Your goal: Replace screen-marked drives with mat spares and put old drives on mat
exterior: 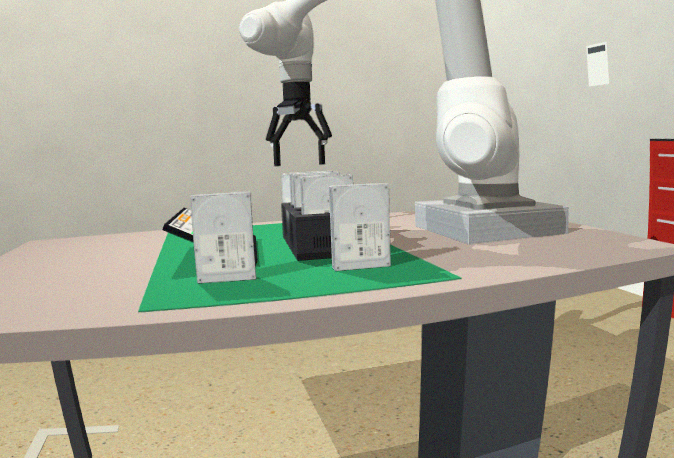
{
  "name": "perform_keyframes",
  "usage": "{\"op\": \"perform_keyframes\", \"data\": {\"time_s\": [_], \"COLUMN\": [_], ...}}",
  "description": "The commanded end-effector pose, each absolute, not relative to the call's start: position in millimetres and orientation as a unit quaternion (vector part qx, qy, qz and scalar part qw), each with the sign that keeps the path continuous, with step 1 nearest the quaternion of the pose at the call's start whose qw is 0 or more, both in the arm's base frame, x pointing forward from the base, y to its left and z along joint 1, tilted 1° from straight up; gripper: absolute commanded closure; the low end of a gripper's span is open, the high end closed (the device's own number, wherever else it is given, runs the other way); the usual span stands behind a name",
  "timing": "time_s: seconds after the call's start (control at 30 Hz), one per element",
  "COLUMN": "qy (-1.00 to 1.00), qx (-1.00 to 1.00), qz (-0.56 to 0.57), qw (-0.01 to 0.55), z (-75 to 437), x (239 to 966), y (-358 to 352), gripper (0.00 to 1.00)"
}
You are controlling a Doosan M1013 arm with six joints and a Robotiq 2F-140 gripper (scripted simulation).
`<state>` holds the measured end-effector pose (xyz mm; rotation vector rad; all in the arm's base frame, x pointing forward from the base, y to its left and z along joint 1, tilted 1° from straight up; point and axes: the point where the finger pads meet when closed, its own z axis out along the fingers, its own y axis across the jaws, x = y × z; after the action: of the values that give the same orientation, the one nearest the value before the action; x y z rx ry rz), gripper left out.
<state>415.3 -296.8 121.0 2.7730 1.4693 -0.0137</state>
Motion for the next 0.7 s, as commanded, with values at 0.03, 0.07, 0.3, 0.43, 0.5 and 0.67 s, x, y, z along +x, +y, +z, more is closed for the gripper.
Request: {"op": "perform_keyframes", "data": {"time_s": [0.03, 0.07, 0.3, 0.43, 0.5, 0.67], "qy": [0.468, 0.468, 0.468, 0.468, 0.468, 0.468], "qx": [0.884, 0.884, 0.884, 0.884, 0.884, 0.884], "qz": [-0.004, -0.004, -0.004, -0.004, -0.004, -0.004], "qw": [0.002, 0.002, 0.002, 0.002, 0.002, 0.002], "z": [121.5, 121.4, 119.8, 116.3, 113.7, 104.9], "x": [415.7, 415.7, 415.6, 415.6, 415.6, 415.6], "y": [-296.9, -296.9, -296.9, -297.0, -297.0, -297.0], "gripper": [0.11, 0.11, 0.11, 0.11, 0.11, 0.11]}}
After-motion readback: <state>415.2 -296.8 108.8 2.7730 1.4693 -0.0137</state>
